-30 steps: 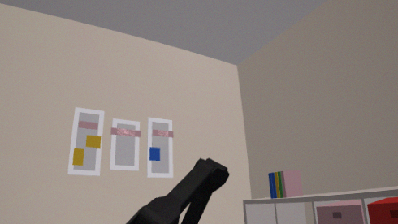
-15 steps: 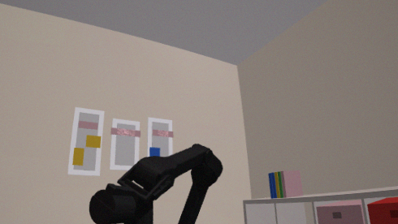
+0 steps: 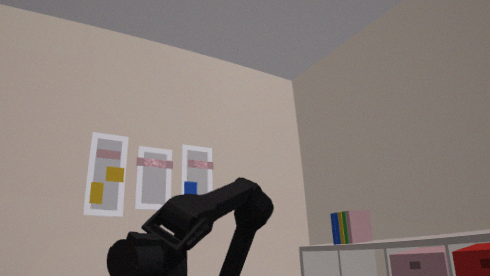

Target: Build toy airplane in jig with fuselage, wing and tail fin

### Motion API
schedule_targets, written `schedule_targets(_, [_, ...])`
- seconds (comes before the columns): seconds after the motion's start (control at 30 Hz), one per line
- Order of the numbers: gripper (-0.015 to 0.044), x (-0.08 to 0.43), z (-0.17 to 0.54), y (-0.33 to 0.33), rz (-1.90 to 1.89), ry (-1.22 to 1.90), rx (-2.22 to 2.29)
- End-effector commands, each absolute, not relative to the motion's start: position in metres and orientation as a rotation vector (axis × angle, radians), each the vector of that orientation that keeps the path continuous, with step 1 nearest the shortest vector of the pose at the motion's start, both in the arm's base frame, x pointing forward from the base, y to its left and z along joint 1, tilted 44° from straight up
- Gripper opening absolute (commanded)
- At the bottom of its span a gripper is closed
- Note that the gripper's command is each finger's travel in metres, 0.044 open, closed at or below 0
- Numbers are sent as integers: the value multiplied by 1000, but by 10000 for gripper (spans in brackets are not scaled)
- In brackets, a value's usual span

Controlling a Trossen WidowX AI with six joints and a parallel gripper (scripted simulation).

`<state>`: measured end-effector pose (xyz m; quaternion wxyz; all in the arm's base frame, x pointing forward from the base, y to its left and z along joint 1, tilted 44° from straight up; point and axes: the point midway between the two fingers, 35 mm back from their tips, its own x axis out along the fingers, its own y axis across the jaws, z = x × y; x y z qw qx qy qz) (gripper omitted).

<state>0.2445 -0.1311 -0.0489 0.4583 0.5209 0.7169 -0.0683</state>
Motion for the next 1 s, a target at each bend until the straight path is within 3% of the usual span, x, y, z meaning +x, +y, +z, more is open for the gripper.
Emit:
schedule_targets(0.0, [440, 245, -48, -132, 207, 1686, 960])
schedule_targets(0.2, [440, 245, -47, -133, 611, 1522, 569])
schedule_targets(0.57, [440, 246, -45, -131, 622, 1516, 556])
schedule_targets(0.97, [440, 243, 73, -18, 600, 1519, 550])
